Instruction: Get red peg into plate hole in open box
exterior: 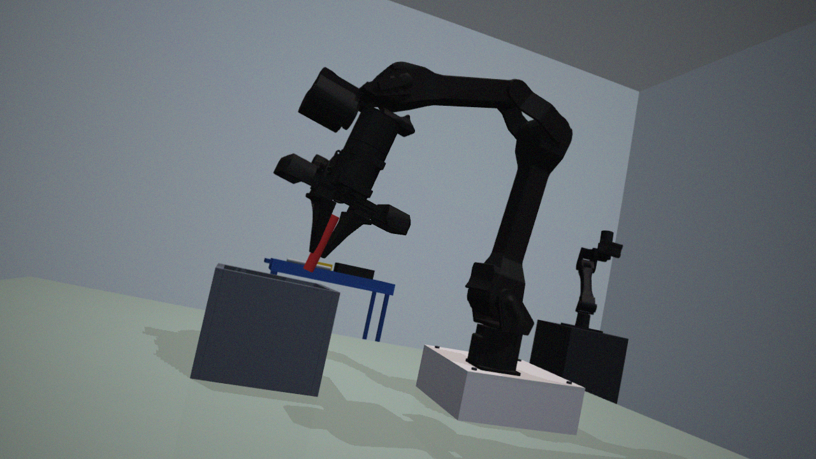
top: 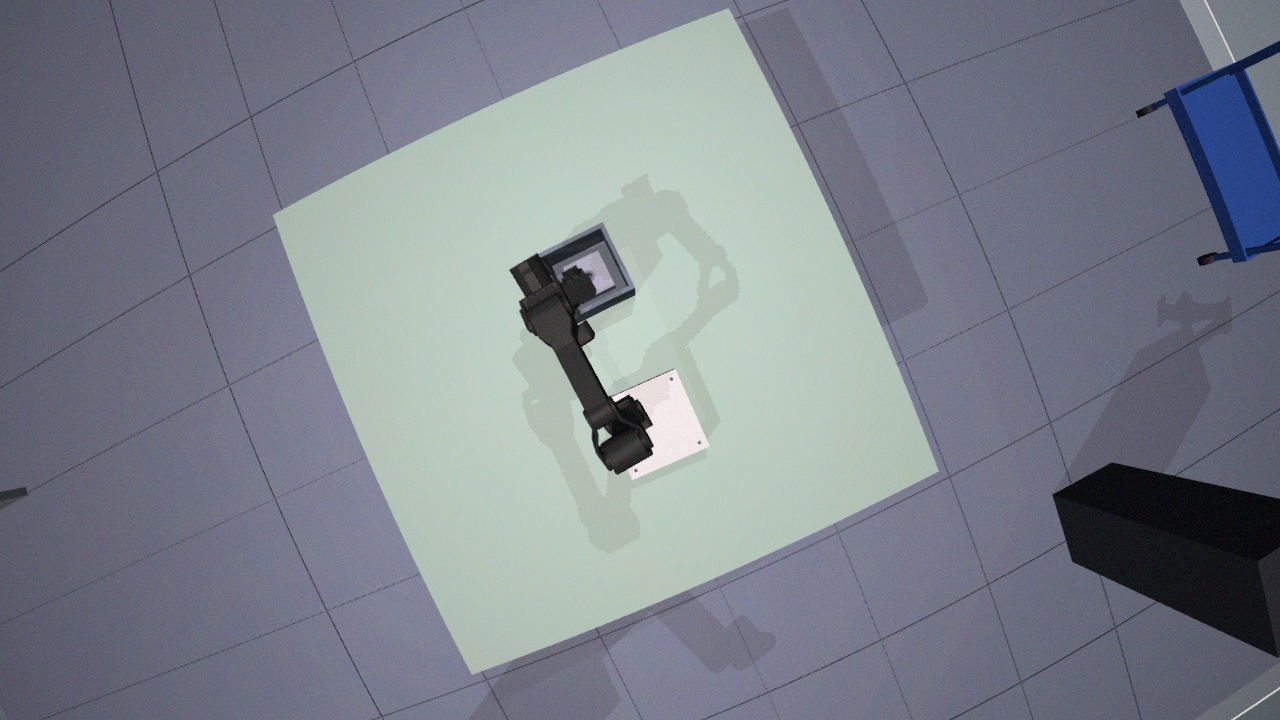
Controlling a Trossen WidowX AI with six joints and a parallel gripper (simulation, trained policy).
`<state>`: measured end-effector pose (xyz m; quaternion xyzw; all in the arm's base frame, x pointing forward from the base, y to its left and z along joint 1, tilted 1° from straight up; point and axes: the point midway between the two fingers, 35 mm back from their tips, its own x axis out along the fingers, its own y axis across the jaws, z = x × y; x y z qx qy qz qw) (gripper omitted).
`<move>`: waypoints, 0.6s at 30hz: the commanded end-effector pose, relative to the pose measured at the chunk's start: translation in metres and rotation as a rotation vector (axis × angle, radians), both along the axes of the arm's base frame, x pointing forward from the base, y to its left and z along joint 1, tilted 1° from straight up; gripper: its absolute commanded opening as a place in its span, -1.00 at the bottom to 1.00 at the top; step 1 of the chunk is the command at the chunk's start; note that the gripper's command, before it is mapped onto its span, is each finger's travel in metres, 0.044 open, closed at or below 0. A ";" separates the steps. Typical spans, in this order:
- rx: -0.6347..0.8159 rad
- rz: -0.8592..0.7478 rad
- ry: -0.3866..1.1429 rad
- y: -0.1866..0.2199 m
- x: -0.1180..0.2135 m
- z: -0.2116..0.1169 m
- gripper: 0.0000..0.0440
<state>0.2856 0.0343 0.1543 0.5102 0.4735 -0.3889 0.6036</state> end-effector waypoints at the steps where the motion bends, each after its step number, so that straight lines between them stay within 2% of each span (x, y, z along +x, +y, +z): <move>1: -0.011 -0.004 0.020 -0.009 0.003 -0.003 -1.00; 18: -0.018 -0.006 0.083 -0.040 0.018 -0.024 -1.00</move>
